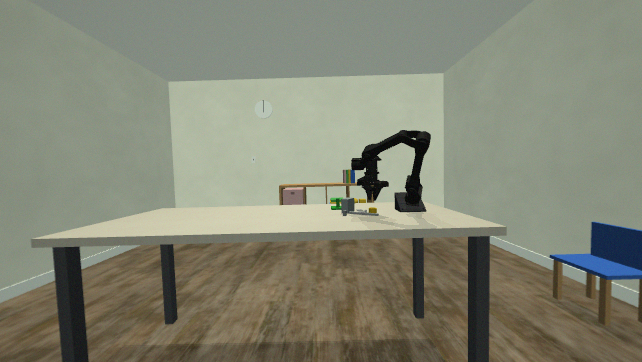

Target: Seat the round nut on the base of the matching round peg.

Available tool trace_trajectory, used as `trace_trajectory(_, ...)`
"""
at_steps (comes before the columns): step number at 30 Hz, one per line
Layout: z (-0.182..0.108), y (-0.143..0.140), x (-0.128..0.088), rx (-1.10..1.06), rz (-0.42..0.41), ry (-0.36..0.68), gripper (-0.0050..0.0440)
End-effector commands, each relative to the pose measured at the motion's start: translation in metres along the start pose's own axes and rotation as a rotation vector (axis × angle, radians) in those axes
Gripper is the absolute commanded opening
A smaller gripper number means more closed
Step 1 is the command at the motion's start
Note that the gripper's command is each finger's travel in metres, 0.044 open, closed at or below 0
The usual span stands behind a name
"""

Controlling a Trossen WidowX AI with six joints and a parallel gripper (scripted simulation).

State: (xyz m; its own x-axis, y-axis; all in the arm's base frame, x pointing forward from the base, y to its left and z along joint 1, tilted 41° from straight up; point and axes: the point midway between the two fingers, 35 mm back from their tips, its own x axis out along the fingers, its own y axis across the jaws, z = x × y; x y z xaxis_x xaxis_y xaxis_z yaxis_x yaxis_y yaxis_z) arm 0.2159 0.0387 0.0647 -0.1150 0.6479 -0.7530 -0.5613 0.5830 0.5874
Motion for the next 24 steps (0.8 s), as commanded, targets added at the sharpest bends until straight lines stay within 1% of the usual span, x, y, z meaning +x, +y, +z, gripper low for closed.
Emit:
trace_trajectory(1, 0.0010, 0.0001, 0.0014, 0.158, -0.013, -0.004, 0.0264)
trace_trajectory(2, 0.0010, 0.0001, 0.0014, 0.158, -0.013, -0.004, 0.0264)
trace_trajectory(3, 0.0010, 0.0000, 0.0019, 0.254, -0.012, -0.005, 0.0288)
trace_trajectory(4, 0.0008, 0.0000, 0.0029, 0.292, -0.012, -0.005, 0.0312)
trace_trajectory(5, 0.0007, 0.0000, 0.0034, 0.334, -0.012, -0.005, 0.0320)
trace_trajectory(15, 0.0001, 0.0001, 0.0072, 0.728, -0.011, -0.008, 0.0320)
trace_trajectory(24, 0.0001, 0.0001, 0.0073, 0.736, -0.011, -0.008, 0.0320)
